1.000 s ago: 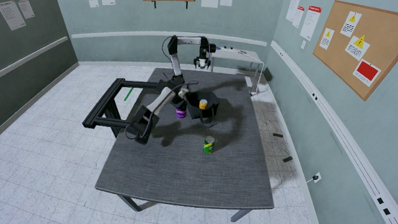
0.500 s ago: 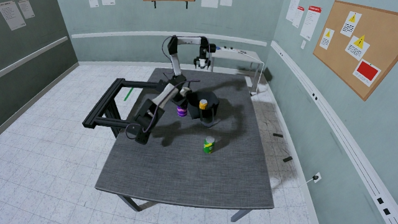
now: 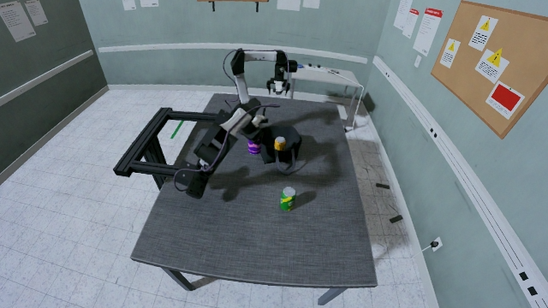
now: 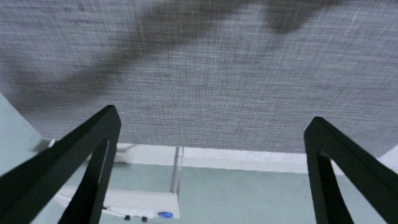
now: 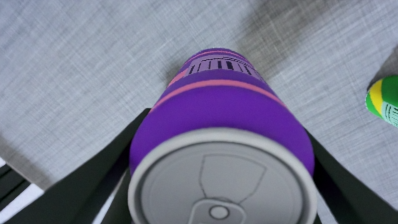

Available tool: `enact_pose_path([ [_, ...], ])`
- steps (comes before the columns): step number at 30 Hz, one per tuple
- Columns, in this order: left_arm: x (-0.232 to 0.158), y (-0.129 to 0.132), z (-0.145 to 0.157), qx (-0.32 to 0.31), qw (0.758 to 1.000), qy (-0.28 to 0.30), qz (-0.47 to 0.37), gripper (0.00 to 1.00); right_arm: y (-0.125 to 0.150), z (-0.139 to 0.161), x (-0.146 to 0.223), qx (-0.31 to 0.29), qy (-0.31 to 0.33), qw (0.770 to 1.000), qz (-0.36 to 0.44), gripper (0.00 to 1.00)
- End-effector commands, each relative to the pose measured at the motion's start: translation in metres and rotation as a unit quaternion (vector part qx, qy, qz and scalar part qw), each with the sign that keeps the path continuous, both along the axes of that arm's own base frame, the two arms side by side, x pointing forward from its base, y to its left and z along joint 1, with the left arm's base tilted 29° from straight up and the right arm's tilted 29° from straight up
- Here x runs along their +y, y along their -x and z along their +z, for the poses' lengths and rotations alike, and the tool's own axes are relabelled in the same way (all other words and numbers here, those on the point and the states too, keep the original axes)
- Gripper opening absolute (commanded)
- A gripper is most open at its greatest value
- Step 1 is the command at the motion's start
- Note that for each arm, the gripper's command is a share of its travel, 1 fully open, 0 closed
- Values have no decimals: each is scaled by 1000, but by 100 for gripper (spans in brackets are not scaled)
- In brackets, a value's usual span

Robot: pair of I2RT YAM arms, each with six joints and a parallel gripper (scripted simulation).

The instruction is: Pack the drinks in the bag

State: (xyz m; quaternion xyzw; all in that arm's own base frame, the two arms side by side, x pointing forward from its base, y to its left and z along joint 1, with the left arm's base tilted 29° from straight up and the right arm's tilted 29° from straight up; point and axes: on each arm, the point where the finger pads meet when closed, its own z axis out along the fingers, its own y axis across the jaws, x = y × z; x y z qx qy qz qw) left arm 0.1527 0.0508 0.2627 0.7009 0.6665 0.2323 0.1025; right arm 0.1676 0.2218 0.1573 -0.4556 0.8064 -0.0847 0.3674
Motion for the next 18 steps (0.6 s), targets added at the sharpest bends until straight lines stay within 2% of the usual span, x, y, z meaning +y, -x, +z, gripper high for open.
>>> enact_pose_path([
  [1,3,-1,10,-12,1000,-2,11,100,-6,22,37,-22,-57,998,11,70],
  [5,3,-1,10,-12,1000,-2,11,100,-10,21,49,-16,-62,998,3,70],
  [9,3,-1,10,-12,1000,-2,11,100,-8,32,41,-25,-70,997,8,70],
  [18,3,-1,10,-12,1000,-2,11,100,-6,32,40,-26,-71,997,11,70],
])
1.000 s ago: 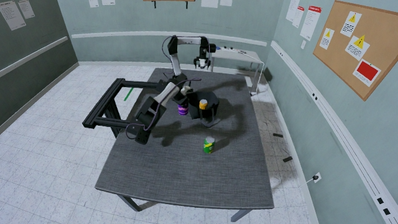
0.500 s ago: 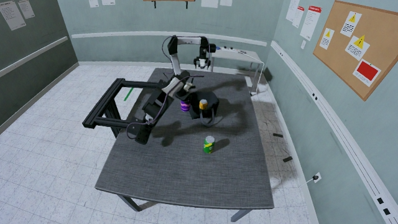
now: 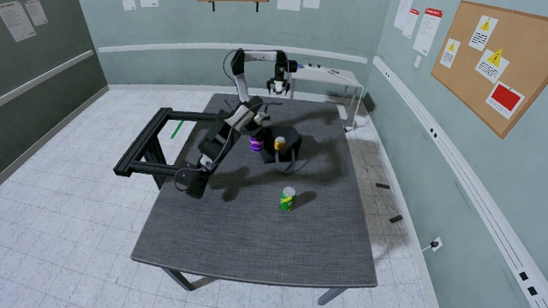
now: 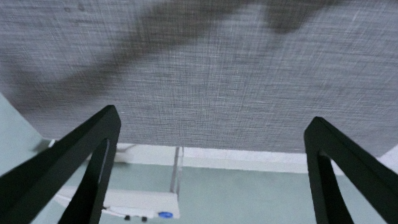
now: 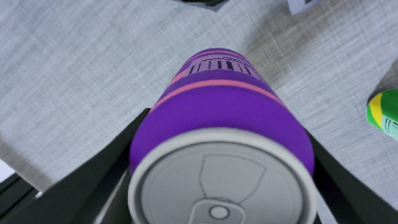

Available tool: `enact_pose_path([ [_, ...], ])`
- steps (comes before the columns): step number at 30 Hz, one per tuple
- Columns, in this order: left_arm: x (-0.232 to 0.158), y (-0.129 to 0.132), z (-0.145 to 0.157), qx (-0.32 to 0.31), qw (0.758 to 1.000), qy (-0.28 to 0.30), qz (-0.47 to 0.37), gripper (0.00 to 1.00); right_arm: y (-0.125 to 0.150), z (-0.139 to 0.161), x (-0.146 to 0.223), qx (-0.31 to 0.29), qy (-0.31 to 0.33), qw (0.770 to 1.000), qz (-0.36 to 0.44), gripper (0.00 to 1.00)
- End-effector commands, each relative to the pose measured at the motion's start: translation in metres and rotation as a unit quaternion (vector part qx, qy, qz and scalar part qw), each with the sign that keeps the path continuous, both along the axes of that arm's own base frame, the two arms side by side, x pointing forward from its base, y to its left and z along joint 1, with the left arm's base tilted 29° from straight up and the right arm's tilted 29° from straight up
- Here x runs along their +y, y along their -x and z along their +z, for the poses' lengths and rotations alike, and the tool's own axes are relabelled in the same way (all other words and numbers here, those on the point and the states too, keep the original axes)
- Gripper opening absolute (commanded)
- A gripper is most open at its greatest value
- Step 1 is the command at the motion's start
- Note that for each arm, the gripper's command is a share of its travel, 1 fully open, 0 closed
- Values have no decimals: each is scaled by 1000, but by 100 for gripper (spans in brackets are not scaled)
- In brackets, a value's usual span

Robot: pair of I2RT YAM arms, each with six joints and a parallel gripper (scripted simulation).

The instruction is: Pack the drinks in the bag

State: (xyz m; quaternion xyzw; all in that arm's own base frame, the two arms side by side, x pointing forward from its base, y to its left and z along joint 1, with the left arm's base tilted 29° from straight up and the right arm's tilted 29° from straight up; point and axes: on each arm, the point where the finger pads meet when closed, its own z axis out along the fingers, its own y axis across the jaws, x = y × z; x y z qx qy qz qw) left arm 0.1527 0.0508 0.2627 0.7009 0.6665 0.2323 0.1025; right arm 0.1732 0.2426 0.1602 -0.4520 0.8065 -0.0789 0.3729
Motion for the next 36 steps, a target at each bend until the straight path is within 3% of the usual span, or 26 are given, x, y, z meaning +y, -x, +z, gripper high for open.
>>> enact_pose_path([
  [1,3,-1,10,-12,1000,-2,11,100,0,29,19,-24,-62,998,11,70],
  [4,3,-1,10,-12,1000,-2,11,100,2,16,12,-20,-46,999,11,70],
  [7,3,-1,10,-12,1000,-2,11,100,1,27,16,-24,-62,998,10,70],
  [9,3,-1,10,-12,1000,-2,11,100,2,14,11,-19,-46,999,9,70],
  [12,3,-1,10,-12,1000,-2,11,100,1,27,16,-23,-65,998,10,70],
  [16,3,-1,10,-12,1000,-2,11,100,2,13,10,-19,-50,999,7,70],
  [22,3,-1,10,-12,1000,-2,11,100,2,26,16,-21,-63,998,11,70],
  [23,3,-1,10,-12,1000,-2,11,100,-1,15,27,-16,-47,999,9,70],
  [36,3,-1,10,-12,1000,-2,11,100,-12,15,63,-16,-50,999,9,70],
])
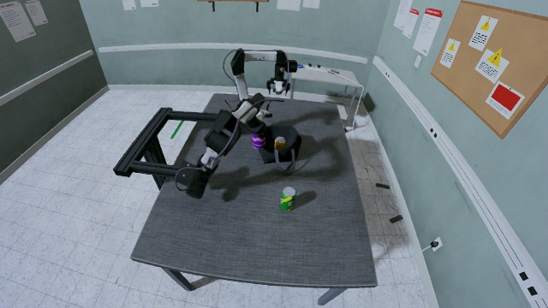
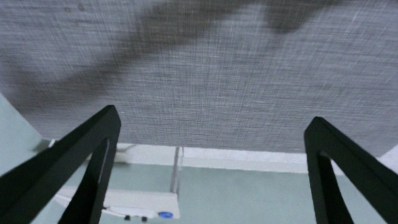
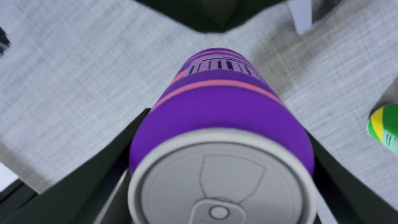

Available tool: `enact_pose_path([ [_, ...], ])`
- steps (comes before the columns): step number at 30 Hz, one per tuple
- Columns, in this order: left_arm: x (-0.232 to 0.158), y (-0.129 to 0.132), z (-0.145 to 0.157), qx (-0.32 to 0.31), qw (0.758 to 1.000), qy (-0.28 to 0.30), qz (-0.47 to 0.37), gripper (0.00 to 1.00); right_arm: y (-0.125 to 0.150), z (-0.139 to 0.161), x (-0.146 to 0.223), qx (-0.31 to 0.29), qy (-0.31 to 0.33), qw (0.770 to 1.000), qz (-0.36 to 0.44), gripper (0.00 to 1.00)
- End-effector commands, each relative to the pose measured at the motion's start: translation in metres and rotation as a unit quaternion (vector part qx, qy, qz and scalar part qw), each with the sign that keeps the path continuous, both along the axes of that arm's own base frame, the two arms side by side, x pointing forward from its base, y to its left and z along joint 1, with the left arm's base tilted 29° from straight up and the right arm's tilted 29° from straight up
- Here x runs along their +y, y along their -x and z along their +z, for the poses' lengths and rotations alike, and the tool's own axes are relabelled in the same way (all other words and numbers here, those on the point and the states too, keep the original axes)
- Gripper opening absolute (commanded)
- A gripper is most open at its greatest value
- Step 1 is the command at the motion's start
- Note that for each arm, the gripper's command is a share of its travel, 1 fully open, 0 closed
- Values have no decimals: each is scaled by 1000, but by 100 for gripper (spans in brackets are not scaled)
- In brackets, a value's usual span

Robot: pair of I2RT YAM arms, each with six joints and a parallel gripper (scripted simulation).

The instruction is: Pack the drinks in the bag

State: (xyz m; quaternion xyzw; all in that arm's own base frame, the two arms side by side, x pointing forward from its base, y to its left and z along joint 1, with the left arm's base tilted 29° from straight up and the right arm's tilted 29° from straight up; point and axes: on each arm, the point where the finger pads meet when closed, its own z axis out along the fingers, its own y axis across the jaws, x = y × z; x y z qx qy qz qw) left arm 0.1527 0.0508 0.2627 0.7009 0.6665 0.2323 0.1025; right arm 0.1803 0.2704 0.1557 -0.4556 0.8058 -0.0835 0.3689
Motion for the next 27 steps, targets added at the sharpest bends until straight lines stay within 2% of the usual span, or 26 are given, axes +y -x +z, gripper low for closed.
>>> enact_pose_path([
  [1,3,-1,10,-12,1000,-2,11,100,-6,20,38,-17,-59,998,5,70],
  [18,3,-1,10,-12,1000,-2,11,100,-13,15,83,-16,-45,999,12,70],
  [21,3,-1,10,-12,1000,-2,11,100,-11,34,76,-23,-72,997,8,70],
  [27,3,-1,10,-12,1000,-2,11,100,-10,36,74,-25,-73,997,10,70],
])
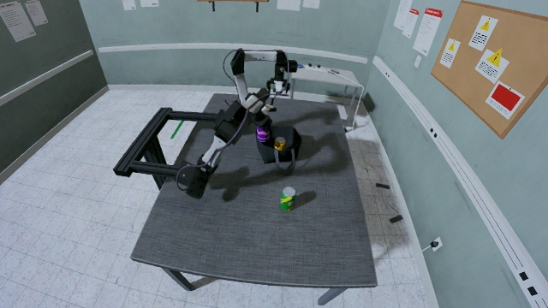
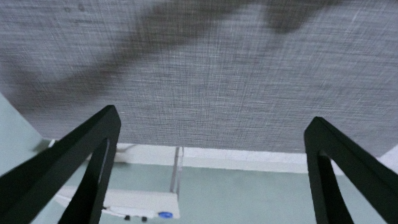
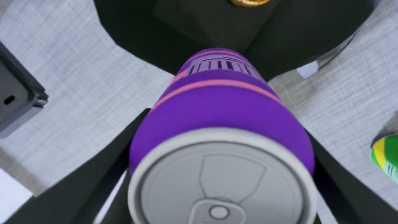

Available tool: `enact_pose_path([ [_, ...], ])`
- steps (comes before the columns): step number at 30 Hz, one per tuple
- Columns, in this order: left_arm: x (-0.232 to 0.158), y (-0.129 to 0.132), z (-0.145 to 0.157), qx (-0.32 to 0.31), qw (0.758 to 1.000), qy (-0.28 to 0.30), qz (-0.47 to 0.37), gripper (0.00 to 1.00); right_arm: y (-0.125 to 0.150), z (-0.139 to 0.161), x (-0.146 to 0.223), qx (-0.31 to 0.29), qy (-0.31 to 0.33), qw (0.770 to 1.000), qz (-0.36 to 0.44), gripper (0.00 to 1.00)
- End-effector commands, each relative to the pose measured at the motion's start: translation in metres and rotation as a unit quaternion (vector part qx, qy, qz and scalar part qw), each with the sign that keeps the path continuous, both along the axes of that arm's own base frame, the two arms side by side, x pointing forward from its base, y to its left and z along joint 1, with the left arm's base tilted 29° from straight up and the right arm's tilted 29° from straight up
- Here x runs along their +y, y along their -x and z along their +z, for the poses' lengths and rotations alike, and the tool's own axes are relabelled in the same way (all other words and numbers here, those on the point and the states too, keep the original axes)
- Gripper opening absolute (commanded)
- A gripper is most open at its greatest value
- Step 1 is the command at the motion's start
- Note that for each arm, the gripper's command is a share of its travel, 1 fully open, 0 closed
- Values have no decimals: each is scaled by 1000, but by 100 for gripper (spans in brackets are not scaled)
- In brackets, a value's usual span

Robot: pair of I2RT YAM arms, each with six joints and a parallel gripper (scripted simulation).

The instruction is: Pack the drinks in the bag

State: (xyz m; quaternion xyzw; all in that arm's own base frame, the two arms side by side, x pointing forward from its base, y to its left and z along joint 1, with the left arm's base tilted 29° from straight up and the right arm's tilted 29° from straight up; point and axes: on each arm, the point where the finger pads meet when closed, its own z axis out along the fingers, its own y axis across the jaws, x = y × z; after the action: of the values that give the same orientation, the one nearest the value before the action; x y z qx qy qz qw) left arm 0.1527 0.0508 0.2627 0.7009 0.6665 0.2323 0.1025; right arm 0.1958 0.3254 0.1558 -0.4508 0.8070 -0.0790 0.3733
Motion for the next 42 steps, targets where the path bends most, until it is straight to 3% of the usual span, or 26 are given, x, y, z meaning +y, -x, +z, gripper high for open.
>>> enact_pose_path([
  [1,3,-1,10,-12,1000,-2,11,100,5,36,19,-24,-66,997,13,70],
  [6,3,-1,10,-12,1000,-2,11,100,7,22,11,-19,-53,998,10,70],
  [15,3,-1,10,-12,1000,-2,11,100,7,32,14,-23,-63,998,13,70],
  [16,3,-1,10,-12,1000,-2,11,100,5,14,26,-17,-38,999,14,70],
  [36,3,-1,10,-12,1000,-2,11,100,-4,17,74,-13,-39,999,22,70],
  [37,3,-1,10,-12,1000,-2,11,100,-5,5,71,-5,-8,1000,20,70],
  [40,3,-1,10,-12,1000,-2,11,100,-6,7,89,-4,-29,999,23,70],
  [42,3,-1,10,-12,1000,-2,11,100,-7,2,84,-6,2,1000,21,70],
])
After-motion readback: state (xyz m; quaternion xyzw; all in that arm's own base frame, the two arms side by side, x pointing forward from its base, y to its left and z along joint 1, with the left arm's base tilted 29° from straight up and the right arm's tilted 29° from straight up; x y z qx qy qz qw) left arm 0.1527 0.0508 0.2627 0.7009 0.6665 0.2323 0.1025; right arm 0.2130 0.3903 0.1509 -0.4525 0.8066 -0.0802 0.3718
